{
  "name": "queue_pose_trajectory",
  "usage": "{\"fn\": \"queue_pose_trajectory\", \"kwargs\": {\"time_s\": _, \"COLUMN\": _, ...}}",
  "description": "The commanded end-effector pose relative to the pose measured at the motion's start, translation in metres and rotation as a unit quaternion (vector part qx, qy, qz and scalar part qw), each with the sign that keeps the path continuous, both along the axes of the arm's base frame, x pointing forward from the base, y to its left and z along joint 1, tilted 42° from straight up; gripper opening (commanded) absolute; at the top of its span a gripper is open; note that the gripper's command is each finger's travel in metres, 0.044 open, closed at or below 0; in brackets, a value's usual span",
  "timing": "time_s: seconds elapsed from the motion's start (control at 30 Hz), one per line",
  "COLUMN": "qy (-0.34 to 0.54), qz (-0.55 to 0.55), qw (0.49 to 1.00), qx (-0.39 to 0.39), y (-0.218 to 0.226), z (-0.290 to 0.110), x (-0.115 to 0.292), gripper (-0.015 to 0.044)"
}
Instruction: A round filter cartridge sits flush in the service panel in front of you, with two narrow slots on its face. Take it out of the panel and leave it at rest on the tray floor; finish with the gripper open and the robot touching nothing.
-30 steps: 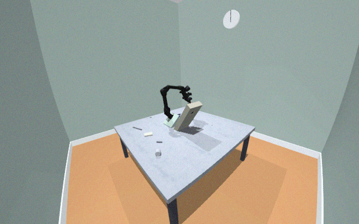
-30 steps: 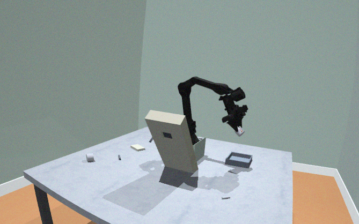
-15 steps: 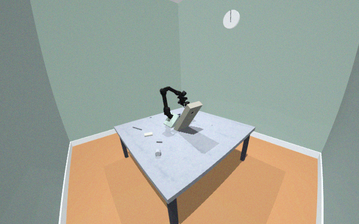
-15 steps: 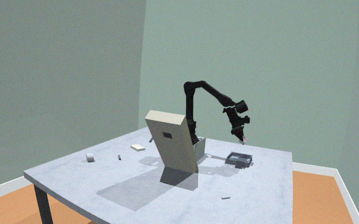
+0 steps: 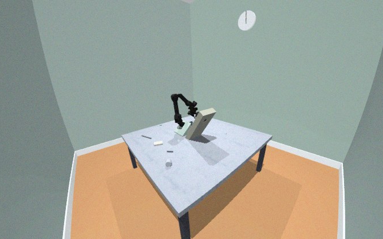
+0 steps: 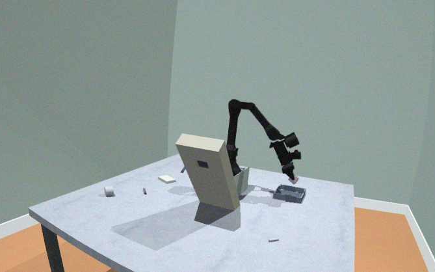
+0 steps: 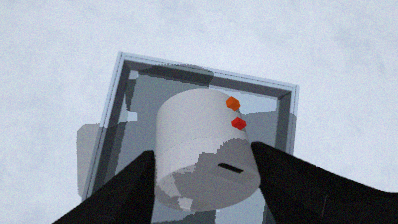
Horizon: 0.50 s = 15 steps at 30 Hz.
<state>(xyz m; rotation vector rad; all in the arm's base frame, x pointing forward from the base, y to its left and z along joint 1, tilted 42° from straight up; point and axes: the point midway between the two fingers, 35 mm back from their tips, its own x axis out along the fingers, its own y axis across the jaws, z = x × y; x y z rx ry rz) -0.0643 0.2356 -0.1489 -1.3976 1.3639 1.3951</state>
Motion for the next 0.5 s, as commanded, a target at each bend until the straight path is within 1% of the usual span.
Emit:
{"fn": "queue_pose_trajectory", "kwargs": {"time_s": 0.0, "qy": 0.002, "qz": -0.001, "qw": 1.000, "qx": -0.008, "y": -0.018, "z": -0.017, "x": -0.001, "gripper": 0.0000}}
{"fn": "queue_pose_trajectory", "kwargs": {"time_s": 0.17, "qy": 0.002, "qz": -0.001, "qw": 1.000, "qx": -0.008, "y": -0.038, "z": -0.036, "x": -0.001, "gripper": 0.0000}}
{"fn": "queue_pose_trajectory", "kwargs": {"time_s": 0.27, "qy": 0.002, "qz": -0.001, "qw": 1.000, "qx": -0.008, "y": -0.041, "z": -0.038, "x": -0.001, "gripper": 0.0000}}
{"fn": "queue_pose_trajectory", "kwargs": {"time_s": 0.47, "qy": -0.001, "qz": 0.001, "qw": 1.000, "qx": -0.012, "y": -0.038, "z": -0.035, "x": 0.000, "gripper": 0.0157}}
